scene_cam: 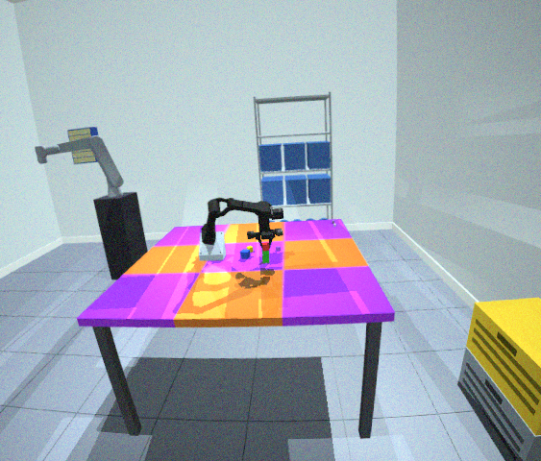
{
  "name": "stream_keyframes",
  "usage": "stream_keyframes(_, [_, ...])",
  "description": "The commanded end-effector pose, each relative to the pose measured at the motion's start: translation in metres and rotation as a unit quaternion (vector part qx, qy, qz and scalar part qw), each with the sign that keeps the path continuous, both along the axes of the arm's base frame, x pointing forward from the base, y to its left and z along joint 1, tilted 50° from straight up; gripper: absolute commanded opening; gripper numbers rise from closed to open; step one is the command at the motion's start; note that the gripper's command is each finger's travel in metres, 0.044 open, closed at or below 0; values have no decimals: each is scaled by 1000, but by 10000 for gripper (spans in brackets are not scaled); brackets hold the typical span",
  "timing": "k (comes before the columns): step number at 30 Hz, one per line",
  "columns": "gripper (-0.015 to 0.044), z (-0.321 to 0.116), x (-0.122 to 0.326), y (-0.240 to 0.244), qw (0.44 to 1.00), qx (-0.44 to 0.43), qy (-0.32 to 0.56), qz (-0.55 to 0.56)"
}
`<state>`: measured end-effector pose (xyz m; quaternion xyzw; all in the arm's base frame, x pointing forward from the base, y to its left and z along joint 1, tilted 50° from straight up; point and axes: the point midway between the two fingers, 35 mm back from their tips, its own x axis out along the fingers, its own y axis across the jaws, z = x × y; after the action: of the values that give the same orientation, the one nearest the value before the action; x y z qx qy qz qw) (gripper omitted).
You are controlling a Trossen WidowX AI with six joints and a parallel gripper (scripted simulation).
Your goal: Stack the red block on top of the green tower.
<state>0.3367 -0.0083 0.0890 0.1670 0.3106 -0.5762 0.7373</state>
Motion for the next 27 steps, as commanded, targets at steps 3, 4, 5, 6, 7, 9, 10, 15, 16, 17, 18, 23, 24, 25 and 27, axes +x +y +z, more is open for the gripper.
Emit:
stream_keyframes(3, [26,0,0,0,1000,0,0,0])
stream_keyframes(4, [53,0,0,0,1000,0,0,0])
stream_keyframes(5, [79,0,0,0,1000,0,0,0])
stream_keyframes(6, [105,0,0,0,1000,0,0,0])
stream_keyframes(7, [131,0,0,0,1000,0,0,0])
stream_keyframes(9, [184,0,0,0,1000,0,0,0])
stream_keyframes(10, [210,0,0,0,1000,0,0,0])
stream_keyframes(15, [341,0,0,0,1000,0,0,0])
stream_keyframes(16, [367,0,0,0,1000,0,0,0])
stream_keyframes(17, [394,0,0,0,1000,0,0,0])
stream_keyframes(18, [420,0,0,0,1000,0,0,0])
stream_keyframes(23, [440,0,0,0,1000,0,0,0])
stream_keyframes(24, [440,0,0,0,1000,0,0,0])
stream_keyframes(25, [440,0,0,0,1000,0,0,0])
stream_keyframes(27, [440,0,0,0,1000,0,0,0])
